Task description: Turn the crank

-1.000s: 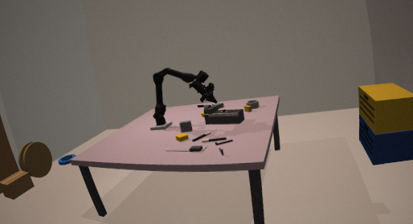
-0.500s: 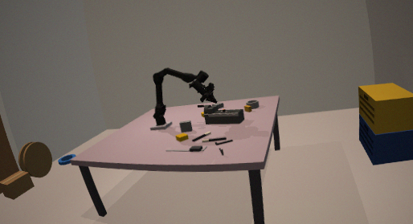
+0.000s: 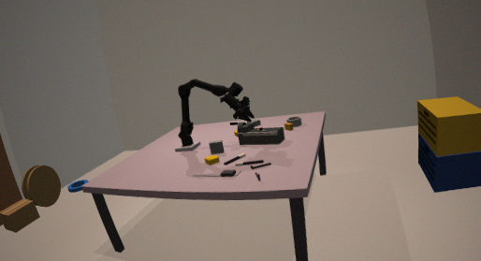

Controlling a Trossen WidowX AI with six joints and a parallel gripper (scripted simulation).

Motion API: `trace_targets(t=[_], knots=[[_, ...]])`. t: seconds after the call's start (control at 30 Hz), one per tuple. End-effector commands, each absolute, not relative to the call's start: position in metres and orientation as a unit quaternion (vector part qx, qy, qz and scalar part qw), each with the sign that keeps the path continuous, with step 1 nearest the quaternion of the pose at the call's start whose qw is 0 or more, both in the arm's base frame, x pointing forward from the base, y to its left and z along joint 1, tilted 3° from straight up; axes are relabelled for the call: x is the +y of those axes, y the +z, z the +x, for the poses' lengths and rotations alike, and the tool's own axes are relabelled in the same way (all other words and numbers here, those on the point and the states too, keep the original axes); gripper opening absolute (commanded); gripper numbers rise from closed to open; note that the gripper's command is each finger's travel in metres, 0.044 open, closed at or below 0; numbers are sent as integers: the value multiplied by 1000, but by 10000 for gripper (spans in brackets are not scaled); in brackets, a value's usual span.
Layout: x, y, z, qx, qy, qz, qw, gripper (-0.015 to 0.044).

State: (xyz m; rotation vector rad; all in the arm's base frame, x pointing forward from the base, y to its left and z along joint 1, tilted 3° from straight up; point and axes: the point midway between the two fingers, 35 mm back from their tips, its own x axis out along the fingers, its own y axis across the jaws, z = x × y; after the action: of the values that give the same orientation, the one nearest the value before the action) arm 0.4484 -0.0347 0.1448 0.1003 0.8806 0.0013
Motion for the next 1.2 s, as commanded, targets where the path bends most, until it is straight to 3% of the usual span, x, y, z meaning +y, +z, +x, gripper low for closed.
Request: trace_targets(t=[0.0,0.03,0.6,1.17], knots=[[-35,145,448,426,0,48,903,440],[-35,145,448,426,0,48,903,440],[-35,145,448,426,0,48,903,0],[-35,145,448,426,0,48,903,0]])
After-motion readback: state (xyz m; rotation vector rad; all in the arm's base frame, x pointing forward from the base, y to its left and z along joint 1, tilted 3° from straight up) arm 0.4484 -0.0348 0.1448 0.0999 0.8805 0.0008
